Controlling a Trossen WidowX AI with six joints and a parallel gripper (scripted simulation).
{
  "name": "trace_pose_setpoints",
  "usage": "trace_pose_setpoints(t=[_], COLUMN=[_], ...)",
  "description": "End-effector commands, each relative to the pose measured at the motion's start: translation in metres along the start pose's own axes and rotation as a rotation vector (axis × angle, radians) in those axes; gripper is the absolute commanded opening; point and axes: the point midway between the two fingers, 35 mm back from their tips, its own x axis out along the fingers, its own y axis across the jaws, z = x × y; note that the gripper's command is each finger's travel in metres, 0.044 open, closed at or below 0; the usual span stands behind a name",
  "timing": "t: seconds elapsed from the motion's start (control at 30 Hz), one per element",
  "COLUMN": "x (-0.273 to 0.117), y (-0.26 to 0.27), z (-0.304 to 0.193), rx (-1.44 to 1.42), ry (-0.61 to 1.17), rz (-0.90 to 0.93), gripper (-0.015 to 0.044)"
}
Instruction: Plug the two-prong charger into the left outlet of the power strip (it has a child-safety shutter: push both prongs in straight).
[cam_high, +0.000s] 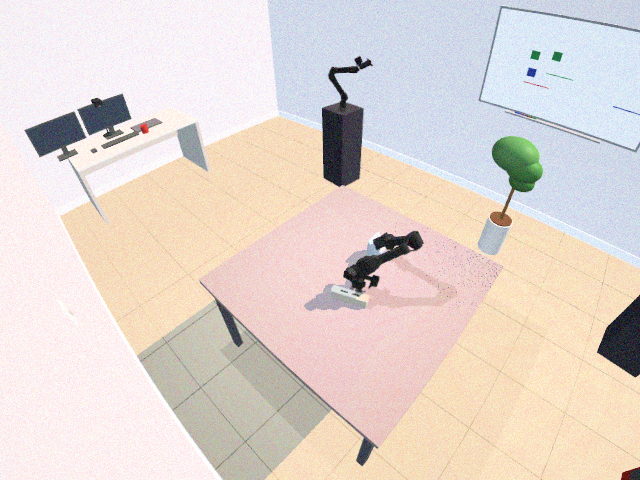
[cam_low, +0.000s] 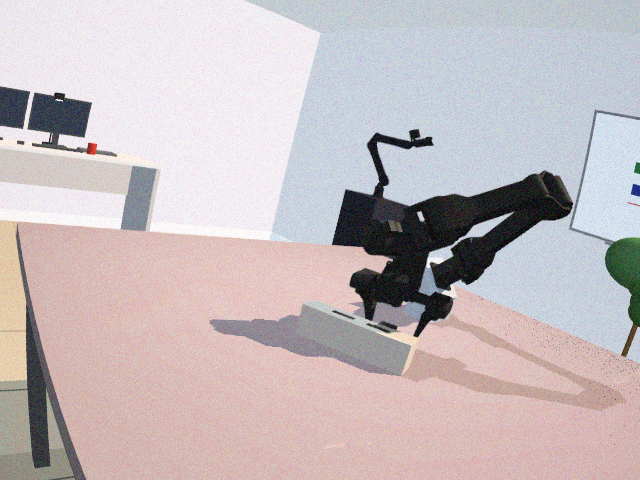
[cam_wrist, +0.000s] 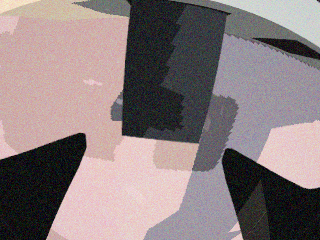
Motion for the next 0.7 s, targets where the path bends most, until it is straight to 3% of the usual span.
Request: trace_pose_setpoints(t=[0.0,0.47,0.67], x=[0.001,0.000,-0.051], y=[0.000,0.000,-0.004], z=[-0.006,-0.016,-0.002], rx=[-0.003,0.002,0.016], ry=[0.001,-0.013,-0.433], rz=[-0.002,0.001,-0.002], gripper=[0.0440,0.0440,0.0440])
